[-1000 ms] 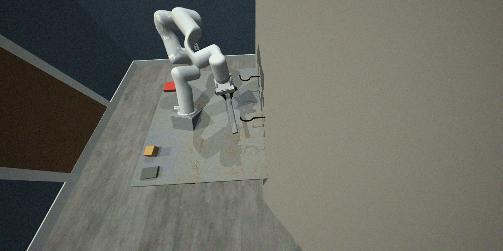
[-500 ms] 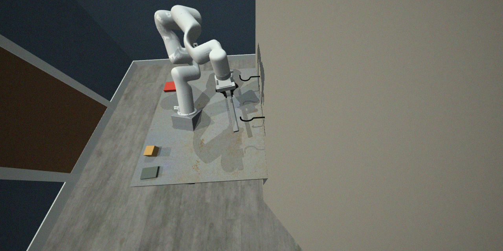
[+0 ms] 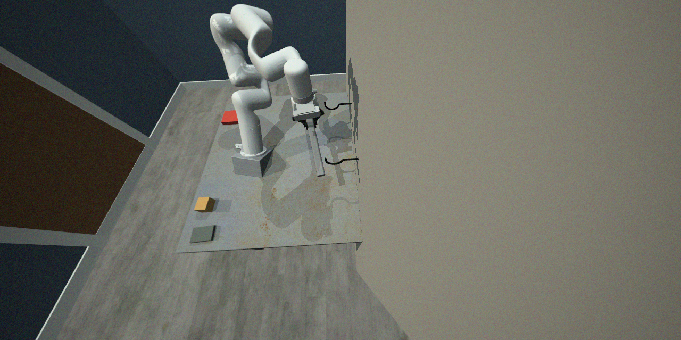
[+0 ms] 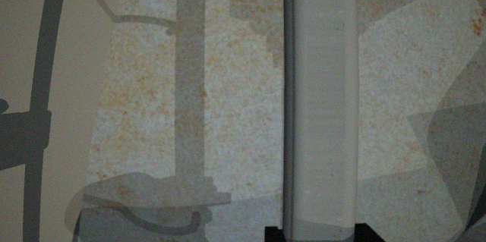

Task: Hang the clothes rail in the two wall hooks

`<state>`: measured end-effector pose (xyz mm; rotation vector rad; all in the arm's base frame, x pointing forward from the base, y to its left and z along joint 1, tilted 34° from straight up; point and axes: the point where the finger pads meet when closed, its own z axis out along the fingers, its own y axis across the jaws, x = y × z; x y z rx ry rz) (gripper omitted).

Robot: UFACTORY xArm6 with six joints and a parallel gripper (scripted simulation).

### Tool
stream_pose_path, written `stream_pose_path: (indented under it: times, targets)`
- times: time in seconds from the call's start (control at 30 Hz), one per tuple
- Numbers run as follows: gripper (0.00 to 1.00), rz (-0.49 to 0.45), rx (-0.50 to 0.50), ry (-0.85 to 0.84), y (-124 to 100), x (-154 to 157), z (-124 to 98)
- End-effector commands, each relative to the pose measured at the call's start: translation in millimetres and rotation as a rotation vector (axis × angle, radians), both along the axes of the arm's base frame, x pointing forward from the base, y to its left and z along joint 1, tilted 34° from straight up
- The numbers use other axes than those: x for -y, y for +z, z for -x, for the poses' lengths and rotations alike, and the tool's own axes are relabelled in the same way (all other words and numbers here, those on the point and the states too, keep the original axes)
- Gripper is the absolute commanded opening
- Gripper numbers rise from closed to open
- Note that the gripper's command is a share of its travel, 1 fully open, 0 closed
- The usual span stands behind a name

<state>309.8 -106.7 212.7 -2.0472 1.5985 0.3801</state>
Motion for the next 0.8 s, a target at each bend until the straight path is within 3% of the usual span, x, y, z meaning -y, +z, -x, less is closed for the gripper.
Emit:
stream_pose_path:
  times: [0.0, 0.77]
  targets:
    - [0.0, 0.002, 0.002, -0.001, 10.6, 7.2, -3.3]
    - [0.0, 0.002, 0.002, -0.001, 41.5, 27.6, -11.7]
